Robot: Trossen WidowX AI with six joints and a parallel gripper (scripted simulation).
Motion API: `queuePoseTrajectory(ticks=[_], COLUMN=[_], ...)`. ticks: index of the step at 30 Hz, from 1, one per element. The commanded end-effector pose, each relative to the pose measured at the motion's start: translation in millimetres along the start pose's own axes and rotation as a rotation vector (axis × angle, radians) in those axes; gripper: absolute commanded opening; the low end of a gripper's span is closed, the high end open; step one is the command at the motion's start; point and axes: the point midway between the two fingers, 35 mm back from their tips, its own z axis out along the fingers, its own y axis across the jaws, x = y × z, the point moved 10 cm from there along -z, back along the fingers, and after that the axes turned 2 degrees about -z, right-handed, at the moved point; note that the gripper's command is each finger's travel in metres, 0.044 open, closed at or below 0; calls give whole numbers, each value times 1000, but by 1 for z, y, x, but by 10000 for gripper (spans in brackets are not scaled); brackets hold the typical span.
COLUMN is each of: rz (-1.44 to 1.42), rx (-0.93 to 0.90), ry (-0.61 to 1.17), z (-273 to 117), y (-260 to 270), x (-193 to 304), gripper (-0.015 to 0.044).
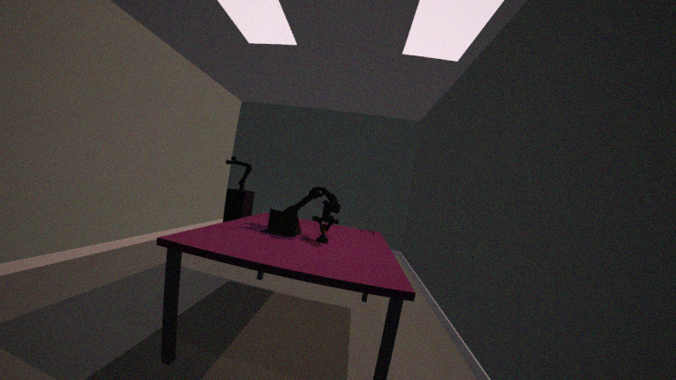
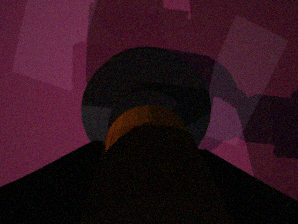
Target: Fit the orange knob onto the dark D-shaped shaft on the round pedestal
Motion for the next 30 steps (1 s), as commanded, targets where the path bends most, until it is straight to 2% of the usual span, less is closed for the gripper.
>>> queuePoseTrajectory(ticks=[1,9,30], rz=[2,211,211], rx=[0,0,0], ry=[0,0,0], z=[-3,-1,1], y=[0,-2,-1], x=[0,0,0], gripper=[0,0,0])
